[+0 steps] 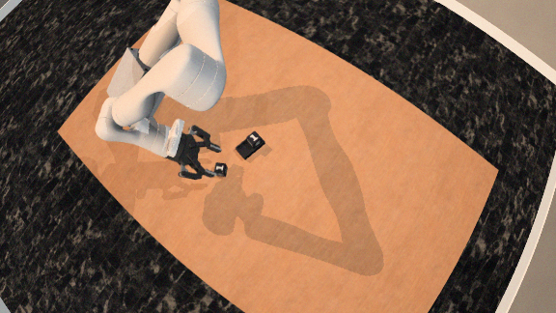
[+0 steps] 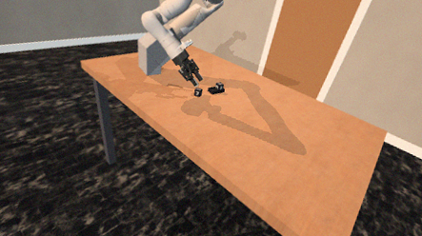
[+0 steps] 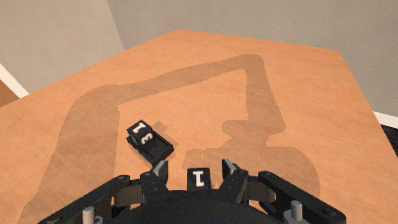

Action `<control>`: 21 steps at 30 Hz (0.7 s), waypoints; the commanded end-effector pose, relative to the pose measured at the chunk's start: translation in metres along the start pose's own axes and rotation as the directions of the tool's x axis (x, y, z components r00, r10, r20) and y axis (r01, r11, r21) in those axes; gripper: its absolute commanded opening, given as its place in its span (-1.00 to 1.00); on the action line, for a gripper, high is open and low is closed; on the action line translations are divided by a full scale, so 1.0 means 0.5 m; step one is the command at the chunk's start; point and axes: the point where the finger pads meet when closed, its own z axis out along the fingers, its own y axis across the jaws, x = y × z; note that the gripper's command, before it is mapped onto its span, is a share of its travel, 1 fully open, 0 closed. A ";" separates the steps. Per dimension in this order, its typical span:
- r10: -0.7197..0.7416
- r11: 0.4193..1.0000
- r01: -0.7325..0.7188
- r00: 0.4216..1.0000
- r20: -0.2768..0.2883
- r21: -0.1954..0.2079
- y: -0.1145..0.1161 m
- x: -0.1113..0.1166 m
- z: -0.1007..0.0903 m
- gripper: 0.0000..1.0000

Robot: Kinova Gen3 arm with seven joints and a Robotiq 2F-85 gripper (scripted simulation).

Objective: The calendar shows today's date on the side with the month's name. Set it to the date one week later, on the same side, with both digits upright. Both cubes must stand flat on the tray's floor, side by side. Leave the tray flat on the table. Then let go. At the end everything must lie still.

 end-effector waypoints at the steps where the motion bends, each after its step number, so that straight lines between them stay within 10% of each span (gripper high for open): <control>1: -0.012 1.000 0.012 1.000 -0.003 -0.007 0.007 0.017 -0.010 0.34; 21: -0.010 1.000 0.010 0.999 0.040 -0.003 0.006 0.037 -0.029 0.34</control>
